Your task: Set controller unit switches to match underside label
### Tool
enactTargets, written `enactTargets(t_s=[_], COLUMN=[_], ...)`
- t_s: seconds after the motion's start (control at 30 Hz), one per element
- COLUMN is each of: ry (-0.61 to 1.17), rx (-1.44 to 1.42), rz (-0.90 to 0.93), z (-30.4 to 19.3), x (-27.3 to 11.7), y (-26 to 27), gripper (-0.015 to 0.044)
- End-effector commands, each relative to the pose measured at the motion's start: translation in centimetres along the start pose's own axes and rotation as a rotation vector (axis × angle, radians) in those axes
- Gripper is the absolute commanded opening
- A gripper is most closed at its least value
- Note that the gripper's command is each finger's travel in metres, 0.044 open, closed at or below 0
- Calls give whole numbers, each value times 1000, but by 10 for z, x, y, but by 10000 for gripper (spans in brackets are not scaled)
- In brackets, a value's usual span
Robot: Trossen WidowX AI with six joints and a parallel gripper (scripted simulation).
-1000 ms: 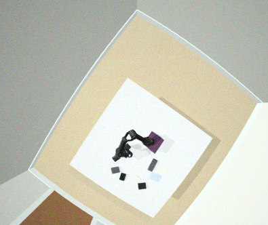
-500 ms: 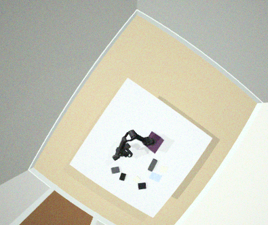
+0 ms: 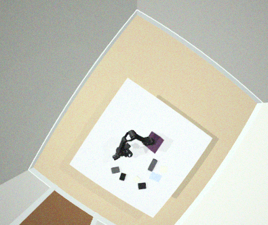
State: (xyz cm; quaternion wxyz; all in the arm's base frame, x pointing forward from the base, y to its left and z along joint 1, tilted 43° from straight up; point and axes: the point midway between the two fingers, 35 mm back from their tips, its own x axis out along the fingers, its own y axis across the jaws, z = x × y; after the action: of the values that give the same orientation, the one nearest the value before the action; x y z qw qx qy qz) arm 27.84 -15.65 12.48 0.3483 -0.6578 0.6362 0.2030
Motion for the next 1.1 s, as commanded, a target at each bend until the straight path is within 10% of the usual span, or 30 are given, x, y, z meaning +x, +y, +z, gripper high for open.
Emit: enactTargets(t_s=[0.0,0.13,1.07], ry=[0,0,2], rx=[0,0,-2], rz=[-1,0,0], z=[0,0,59], x=[-2,0,-41], y=[0,0,2], gripper=[338,440,440])
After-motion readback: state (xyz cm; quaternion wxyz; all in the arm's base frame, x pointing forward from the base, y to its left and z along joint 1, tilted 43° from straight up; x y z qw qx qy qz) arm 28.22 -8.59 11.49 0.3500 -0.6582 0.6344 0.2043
